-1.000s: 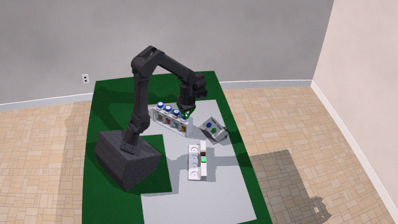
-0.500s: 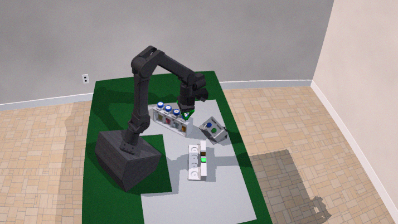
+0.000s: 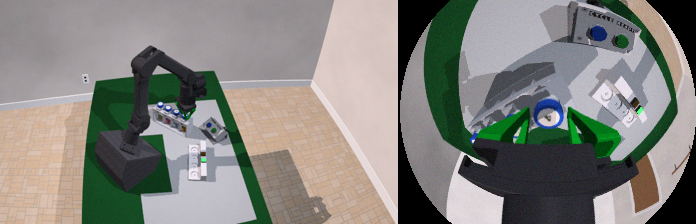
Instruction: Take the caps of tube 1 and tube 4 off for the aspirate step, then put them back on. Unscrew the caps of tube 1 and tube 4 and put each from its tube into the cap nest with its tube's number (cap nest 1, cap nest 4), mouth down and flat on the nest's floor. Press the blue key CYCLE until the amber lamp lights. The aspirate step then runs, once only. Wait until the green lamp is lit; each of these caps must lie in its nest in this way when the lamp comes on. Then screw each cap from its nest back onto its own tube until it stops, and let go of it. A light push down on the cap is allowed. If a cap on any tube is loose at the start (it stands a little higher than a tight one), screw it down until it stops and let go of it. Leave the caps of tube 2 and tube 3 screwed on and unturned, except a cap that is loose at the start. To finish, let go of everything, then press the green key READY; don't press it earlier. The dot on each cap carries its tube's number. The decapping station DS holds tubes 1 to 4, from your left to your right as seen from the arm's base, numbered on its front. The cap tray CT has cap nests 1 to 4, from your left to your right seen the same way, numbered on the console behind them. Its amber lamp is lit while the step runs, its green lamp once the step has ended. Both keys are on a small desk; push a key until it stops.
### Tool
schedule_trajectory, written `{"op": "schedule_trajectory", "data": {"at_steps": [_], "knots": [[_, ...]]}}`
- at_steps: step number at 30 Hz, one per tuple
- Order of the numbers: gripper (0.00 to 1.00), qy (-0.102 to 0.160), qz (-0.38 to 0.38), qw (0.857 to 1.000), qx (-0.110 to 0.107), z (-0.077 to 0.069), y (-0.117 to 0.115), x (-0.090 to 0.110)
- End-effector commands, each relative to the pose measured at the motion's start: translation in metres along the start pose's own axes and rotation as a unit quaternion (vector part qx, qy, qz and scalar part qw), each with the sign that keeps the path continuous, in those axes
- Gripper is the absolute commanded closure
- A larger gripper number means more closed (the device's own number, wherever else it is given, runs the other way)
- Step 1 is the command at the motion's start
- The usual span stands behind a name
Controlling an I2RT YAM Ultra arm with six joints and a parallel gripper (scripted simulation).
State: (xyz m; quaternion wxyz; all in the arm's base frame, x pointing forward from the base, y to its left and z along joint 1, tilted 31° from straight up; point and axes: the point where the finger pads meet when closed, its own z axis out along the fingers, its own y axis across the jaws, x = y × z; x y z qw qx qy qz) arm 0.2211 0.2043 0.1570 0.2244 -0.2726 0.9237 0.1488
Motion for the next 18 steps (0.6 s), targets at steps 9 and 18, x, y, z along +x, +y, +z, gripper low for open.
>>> {"op": "schedule_trajectory", "data": {"at_steps": [9,18], "knots": [[0.51,-0.005,-0.211,0.977,0.0,-0.0028,0.0005,-0.0022],[0.51,-0.005,-0.263,0.965,0.001,-0.0028,0.0005,-0.002]]}}
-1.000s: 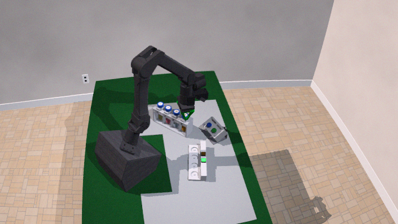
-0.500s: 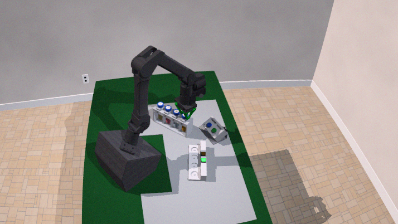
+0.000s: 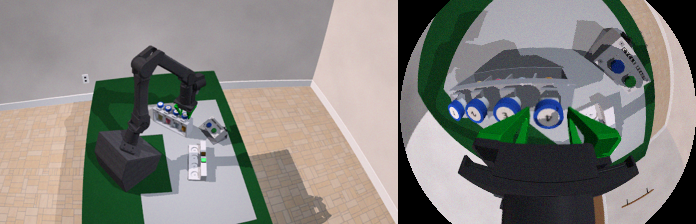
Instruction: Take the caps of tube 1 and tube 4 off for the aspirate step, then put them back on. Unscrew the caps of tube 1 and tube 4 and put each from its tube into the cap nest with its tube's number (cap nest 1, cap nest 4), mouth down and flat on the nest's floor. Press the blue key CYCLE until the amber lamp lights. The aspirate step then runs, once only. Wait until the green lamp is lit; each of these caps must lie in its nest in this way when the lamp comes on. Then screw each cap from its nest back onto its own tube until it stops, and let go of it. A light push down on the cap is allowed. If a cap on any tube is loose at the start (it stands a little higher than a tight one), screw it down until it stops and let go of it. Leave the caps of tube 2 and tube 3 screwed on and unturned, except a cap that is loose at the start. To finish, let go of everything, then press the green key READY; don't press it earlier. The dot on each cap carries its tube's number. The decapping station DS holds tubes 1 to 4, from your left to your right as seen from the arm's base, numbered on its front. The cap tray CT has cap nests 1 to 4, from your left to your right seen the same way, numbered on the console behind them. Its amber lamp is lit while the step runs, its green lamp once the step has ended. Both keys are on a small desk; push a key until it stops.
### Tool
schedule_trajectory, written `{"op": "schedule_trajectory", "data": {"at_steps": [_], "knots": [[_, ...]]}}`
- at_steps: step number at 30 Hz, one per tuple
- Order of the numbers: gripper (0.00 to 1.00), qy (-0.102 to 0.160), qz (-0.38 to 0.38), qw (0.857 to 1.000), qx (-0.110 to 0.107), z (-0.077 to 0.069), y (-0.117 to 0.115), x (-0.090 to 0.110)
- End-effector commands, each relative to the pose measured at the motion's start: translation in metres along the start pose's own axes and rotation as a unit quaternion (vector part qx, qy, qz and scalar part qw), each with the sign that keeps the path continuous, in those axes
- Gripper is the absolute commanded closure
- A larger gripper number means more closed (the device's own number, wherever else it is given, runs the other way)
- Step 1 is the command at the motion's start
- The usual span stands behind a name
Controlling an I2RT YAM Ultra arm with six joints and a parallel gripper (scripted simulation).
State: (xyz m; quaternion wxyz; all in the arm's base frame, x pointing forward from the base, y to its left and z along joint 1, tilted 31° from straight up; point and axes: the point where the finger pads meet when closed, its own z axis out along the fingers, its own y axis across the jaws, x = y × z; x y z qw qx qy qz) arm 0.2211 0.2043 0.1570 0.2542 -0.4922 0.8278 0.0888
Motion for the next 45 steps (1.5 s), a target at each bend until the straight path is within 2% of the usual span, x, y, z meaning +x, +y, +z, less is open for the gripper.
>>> {"op": "schedule_trajectory", "data": {"at_steps": [1,15,22,24,31,39,41,43,45], "knots": [[1.0,-0.005,-0.016,1.0,0.002,-0.0028,-0.0005,-0.0021],[1.0,-0.005,-0.016,1.0,0.002,-0.0027,-0.0005,-0.0021],[1.0,-0.005,0.1,0.995,0.001,-0.0024,-0.0005,-0.002],[1.0,-0.005,0.1,0.995,0.001,-0.0024,-0.0005,-0.002],[1.0,-0.005,0.215,0.977,0.001,-0.0021,-0.0006,-0.002],[1.0,-0.005,0.343,0.939,0.0,-0.0016,-0.0006,-0.002],[1.0,-0.005,0.343,0.939,0.0,-0.0016,-0.0006,-0.002],[1.0,-0.005,0.368,0.93,0.0,-0.0016,-0.0006,-0.002],[1.0,-0.005,0.368,0.93,0.0,-0.0016,-0.0006,-0.002]]}}
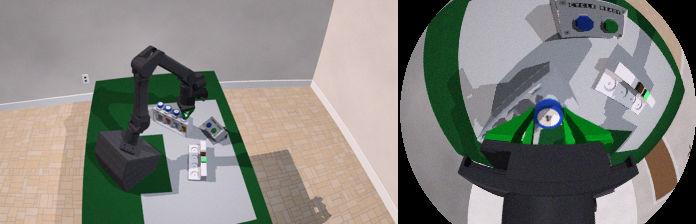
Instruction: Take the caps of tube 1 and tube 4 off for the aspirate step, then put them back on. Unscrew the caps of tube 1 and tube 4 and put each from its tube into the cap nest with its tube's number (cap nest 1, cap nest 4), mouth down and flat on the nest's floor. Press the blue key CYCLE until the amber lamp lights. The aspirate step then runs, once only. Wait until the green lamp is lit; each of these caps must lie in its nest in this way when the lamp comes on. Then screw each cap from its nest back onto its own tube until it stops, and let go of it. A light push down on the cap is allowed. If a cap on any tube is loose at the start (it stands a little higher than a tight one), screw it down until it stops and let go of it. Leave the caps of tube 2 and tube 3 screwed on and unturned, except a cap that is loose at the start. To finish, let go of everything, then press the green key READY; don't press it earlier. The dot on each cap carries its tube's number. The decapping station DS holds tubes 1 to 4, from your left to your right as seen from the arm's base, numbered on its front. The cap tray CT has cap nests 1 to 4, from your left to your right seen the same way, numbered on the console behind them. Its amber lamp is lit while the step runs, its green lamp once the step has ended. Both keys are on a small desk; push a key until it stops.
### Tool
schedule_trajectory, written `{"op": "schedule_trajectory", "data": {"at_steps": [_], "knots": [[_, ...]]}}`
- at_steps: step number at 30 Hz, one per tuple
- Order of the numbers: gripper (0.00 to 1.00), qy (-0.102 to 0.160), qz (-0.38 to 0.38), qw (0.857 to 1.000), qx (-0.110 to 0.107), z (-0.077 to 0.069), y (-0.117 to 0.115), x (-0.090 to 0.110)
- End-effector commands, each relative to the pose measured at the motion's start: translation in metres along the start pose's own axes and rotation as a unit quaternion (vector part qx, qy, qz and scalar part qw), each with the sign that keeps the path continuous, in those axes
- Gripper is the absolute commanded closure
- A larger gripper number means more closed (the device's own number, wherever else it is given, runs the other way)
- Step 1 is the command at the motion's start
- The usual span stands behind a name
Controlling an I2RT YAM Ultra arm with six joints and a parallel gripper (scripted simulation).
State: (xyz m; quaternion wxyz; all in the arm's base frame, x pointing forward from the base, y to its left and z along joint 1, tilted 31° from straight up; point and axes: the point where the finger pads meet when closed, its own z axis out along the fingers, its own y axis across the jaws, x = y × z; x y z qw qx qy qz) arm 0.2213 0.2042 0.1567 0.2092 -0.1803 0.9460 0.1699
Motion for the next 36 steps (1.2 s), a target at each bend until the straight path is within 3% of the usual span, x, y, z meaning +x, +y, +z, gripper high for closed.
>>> {"op": "schedule_trajectory", "data": {"at_steps": [1,2,3,15,21,28,30,36], "knots": [[1.0,-0.004,0.028,1.0,-0.002,-0.0018,0.0011,-0.0019],[1.0,-0.004,0.028,1.0,-0.002,-0.0018,0.0011,-0.0019],[0.51,-0.004,0.028,1.0,-0.002,-0.0018,0.0011,-0.0019],[0.51,-0.004,0.028,1.0,-0.002,-0.0018,0.0011,-0.0019],[0.51,-0.005,-0.091,0.996,-0.002,-0.0028,0.0011,-0.0019],[0.51,-0.005,-0.229,0.973,-0.001,-0.0028,0.0011,-0.0019],[0.51,-0.005,-0.229,0.973,-0.001,-0.0028,0.0011,-0.0019],[0.51,-0.005,-0.344,0.939,-0.001,-0.0028,0.0011,-0.0018]]}}
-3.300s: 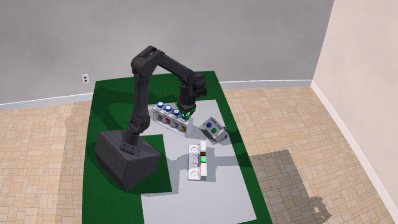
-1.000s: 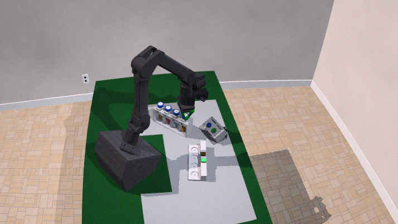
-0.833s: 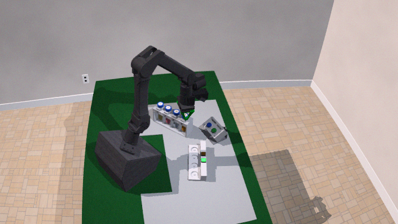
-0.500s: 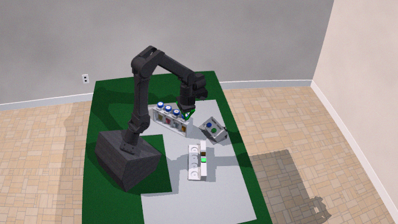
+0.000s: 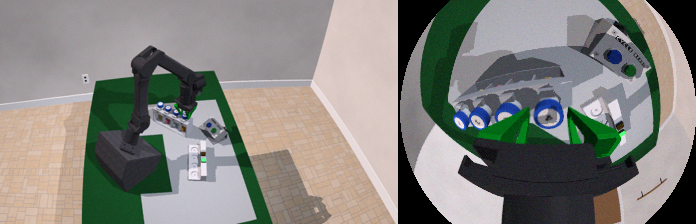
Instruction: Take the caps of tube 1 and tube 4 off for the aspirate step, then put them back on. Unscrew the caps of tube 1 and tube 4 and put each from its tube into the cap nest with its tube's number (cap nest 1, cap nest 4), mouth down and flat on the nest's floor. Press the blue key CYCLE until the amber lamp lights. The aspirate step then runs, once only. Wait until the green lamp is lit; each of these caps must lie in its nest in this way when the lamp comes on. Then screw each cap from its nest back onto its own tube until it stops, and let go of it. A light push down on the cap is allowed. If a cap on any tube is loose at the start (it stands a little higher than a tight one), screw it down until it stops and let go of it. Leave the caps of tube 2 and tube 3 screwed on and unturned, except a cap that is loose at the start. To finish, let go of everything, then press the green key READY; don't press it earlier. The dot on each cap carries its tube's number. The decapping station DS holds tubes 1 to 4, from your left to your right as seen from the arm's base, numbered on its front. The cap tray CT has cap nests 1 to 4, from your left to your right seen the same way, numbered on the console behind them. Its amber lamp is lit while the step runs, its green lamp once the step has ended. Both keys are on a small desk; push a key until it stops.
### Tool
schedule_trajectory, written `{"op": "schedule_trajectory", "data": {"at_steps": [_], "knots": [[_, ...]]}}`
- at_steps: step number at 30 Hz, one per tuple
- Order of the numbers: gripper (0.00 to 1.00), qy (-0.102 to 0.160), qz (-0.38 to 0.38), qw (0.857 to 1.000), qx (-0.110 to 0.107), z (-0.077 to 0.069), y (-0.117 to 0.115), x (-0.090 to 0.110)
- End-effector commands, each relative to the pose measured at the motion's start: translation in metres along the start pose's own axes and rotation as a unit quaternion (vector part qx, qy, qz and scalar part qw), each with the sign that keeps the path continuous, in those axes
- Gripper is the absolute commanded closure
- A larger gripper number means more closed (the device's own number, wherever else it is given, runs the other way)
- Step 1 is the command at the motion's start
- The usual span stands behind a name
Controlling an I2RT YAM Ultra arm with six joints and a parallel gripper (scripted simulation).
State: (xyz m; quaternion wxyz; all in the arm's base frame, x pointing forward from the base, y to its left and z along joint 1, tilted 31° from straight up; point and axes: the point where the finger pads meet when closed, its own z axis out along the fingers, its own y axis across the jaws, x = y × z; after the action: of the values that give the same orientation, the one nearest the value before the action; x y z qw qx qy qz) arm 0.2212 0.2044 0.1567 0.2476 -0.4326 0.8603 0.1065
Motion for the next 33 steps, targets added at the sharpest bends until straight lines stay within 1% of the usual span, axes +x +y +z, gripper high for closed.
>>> {"op": "schedule_trajectory", "data": {"at_steps": [1,5,9,11,14,17,20,23,26,28,33], "knots": [[0.51,-0.005,-0.094,0.996,0.001,-0.0028,-0.0002,-0.0021],[0.51,-0.005,-0.173,0.985,0.002,-0.0028,-0.0001,-0.0021],[0.51,-0.004,-0.251,0.968,0.002,-0.0028,-0.0001,-0.002],[0.51,-0.004,-0.251,0.968,0.002,-0.0028,-0.0001,-0.002],[0.51,-0.004,-0.309,0.951,0.002,-0.0028,-0.0001,-0.002],[0.51,-0.004,-0.365,0.931,0.002,-0.0028,-0.0001,-0.0019],[0.51,-0.004,-0.421,0.907,0.003,-0.0028,-0.0001,-0.0019],[0.51,-0.004,-0.474,0.88,0.003,-0.0028,0.0,-0.0019],[0.51,-0.004,-0.526,0.85,0.003,-0.0028,0.0,-0.0018],[0.51,-0.004,-0.526,0.85,0.003,-0.0028,0.0,-0.0018],[0.51,-0.003,-0.608,0.794,0.003,-0.0028,0.0,-0.0017]]}}
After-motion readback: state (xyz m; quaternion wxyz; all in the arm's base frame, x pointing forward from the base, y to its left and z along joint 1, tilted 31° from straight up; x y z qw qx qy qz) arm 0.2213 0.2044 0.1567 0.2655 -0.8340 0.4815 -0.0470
